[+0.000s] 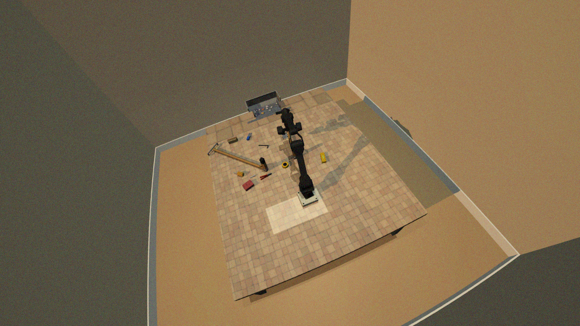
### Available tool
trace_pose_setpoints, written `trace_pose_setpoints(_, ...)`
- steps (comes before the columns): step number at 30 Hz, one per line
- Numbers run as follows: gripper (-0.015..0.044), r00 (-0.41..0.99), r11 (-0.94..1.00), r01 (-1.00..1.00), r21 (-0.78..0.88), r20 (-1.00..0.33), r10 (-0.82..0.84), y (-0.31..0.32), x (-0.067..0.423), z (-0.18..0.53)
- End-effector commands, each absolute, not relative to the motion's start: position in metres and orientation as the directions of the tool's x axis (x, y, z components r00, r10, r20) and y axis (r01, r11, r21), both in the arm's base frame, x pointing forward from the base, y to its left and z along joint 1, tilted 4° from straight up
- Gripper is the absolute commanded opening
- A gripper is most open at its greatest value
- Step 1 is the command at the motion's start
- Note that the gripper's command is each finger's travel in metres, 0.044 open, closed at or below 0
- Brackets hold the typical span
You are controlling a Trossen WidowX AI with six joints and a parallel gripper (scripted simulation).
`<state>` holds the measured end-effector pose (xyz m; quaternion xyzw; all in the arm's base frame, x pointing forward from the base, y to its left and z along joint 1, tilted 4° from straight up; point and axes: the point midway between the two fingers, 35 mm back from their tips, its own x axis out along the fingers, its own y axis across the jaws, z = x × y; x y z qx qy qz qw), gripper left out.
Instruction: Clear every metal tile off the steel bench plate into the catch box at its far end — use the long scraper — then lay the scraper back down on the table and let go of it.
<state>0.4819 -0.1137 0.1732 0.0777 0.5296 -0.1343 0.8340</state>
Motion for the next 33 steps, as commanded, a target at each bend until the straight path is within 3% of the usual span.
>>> trace_pose_setpoints(1, 0.044, 0.419, 0.953, 0.302, -0.018, -0.895, -0.15, -0.11, 0.473, 0.183)
trace_pose_setpoints(33, 0.044, 0.517, 0.959, 0.282, -0.021, -0.839, -0.17, -0.083, 0.401, 0.224)
